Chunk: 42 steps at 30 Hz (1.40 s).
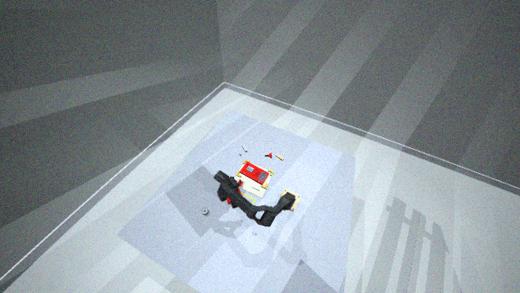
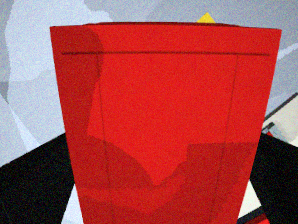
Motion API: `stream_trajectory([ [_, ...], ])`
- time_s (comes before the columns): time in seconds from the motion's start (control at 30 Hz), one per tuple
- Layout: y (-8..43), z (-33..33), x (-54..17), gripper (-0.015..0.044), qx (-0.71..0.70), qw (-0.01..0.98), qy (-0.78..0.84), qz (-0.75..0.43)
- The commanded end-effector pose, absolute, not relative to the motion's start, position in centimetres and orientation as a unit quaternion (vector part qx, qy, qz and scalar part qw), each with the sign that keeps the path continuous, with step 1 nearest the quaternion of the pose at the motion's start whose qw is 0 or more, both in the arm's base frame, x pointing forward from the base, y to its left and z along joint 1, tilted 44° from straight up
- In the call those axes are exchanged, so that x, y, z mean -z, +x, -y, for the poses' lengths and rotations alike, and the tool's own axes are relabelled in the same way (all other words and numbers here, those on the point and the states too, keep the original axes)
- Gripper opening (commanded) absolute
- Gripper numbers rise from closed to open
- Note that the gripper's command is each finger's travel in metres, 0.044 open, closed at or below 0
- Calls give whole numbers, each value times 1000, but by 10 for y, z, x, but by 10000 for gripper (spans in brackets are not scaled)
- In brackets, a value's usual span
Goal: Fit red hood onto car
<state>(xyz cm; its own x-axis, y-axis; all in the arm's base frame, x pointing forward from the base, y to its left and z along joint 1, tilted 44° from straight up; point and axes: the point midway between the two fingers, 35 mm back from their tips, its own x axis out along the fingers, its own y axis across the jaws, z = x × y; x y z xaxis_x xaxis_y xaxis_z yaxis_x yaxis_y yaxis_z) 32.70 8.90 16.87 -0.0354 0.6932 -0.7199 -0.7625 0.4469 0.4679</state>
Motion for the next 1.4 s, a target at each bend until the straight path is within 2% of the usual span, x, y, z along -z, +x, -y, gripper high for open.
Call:
stream_trajectory([
  [0.0, 336, -73, -157, 0, -501, 698, -15, -511],
  [0.67, 360, 2, -91, 0, -396, 693, 98, -594],
  [1.37, 356, 78, -20, 0, -288, 662, 227, -654],
])
